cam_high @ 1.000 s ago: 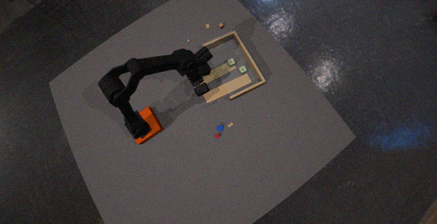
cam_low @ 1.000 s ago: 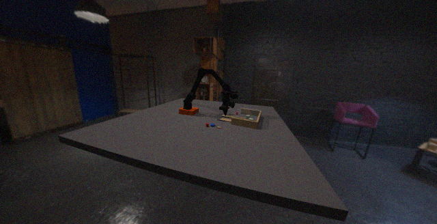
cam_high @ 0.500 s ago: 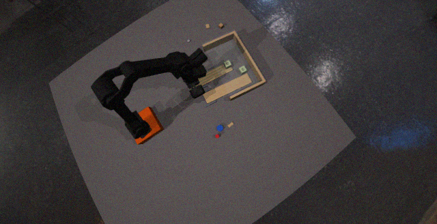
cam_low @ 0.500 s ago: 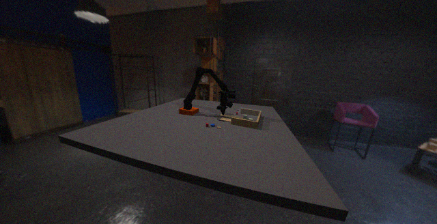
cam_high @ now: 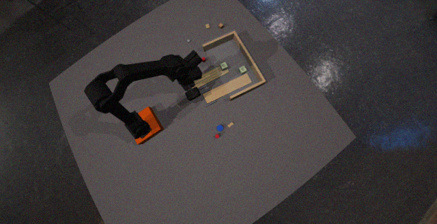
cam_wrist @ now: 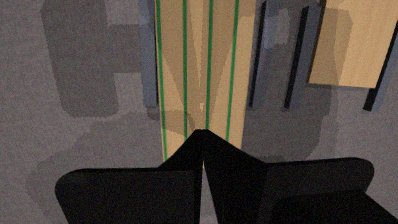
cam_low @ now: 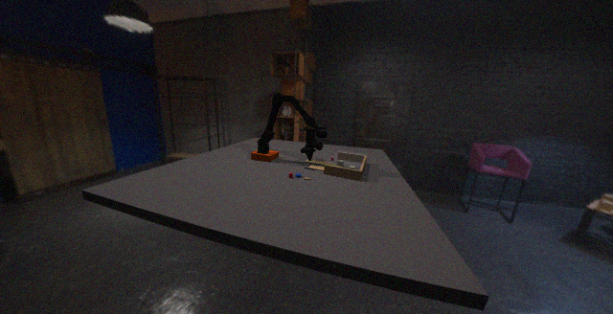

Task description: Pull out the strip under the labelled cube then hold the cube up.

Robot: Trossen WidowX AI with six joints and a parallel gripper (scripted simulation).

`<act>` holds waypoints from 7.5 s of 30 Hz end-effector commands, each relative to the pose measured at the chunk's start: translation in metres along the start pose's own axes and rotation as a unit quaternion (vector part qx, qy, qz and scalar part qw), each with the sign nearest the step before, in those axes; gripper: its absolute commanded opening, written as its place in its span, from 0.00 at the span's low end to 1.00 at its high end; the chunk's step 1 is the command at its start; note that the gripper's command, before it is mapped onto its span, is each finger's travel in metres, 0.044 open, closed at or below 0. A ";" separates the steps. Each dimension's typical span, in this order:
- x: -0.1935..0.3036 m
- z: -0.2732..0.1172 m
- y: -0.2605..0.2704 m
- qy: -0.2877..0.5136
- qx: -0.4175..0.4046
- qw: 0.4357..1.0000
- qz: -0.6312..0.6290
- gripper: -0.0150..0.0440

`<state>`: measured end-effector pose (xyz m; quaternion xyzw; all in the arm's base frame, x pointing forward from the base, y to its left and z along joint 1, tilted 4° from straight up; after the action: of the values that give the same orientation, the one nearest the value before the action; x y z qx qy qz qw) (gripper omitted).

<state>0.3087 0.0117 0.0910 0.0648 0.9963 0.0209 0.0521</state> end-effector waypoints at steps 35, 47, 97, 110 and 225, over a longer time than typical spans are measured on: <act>0.062 0.004 0.010 0.013 0.001 1.000 0.001 0.25; 0.080 0.004 0.014 0.014 0.001 1.000 0.001 0.25; 0.016 -0.046 0.006 0.011 0.002 0.999 0.039 1.00; -0.035 -0.051 -0.002 0.009 0.002 0.999 0.039 1.00; 0.006 -0.088 -0.022 0.011 0.003 0.999 0.039 0.25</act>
<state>0.2914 -0.0121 0.1690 0.1065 0.9935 0.0182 0.0370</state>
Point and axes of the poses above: the point midway between the two fingers, 35 mm back from their tips, its own z axis out along the fingers, its own y axis across the jaws, x = y × z, the point moved 7 cm from there along -z, back along the fingers, and after that the axes turned 8 degrees about -z, right-handed, at the moved point
